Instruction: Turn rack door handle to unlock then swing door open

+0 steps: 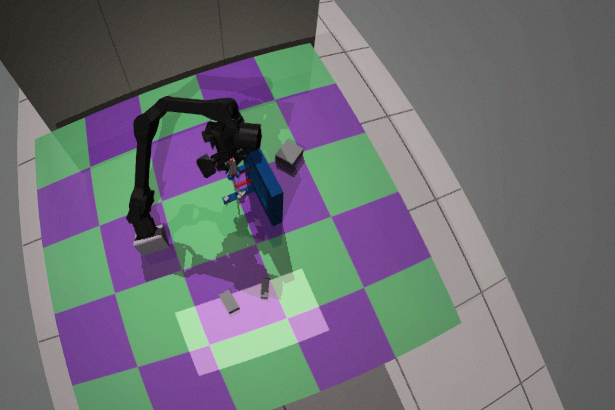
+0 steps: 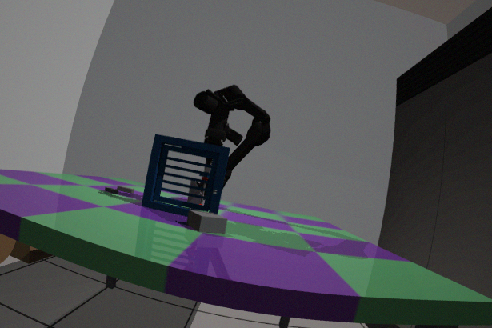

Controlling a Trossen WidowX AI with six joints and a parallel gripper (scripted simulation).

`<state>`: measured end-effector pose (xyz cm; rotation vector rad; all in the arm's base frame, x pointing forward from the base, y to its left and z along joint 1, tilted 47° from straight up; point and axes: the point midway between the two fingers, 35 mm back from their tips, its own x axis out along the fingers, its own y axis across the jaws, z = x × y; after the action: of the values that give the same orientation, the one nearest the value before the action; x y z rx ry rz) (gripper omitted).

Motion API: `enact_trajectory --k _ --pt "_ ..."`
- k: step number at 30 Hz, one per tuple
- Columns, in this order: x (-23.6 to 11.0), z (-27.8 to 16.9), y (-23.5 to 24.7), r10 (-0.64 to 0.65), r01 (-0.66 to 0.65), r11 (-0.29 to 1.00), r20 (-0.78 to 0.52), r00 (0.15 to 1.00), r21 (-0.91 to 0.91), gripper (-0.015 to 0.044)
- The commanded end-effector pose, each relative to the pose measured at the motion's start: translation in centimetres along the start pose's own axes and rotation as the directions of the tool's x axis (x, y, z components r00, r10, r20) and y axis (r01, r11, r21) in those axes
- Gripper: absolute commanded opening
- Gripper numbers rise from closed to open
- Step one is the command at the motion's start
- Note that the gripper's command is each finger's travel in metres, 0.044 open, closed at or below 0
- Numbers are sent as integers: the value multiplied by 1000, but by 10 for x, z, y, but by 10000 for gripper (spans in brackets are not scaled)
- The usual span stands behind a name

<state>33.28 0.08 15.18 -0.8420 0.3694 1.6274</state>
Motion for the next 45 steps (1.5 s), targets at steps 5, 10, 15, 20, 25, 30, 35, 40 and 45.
enact_trajectory --k 5,10,15,20,25,30,35,40,45 --pt "1 0 0 10 -12 962 -9 1000 -274 25" --pt "1 0 0 10 -12 962 -9 1000 -274 25" --pt "1 0 0 10 -12 962 -9 1000 -274 104" --pt "1 0 0 10 -12 962 -9 1000 -274 235" --pt "1 0 0 10 -12 970 -9 1000 -242 297" --pt "1 0 0 10 -11 1000 -10 1000 -7 297" --pt "1 0 0 11 -8 971 -11 1000 237 297" --pt "1 0 0 12 -5 884 -12 1000 467 297" --pt "1 0 0 12 0 743 -13 1000 669 297"
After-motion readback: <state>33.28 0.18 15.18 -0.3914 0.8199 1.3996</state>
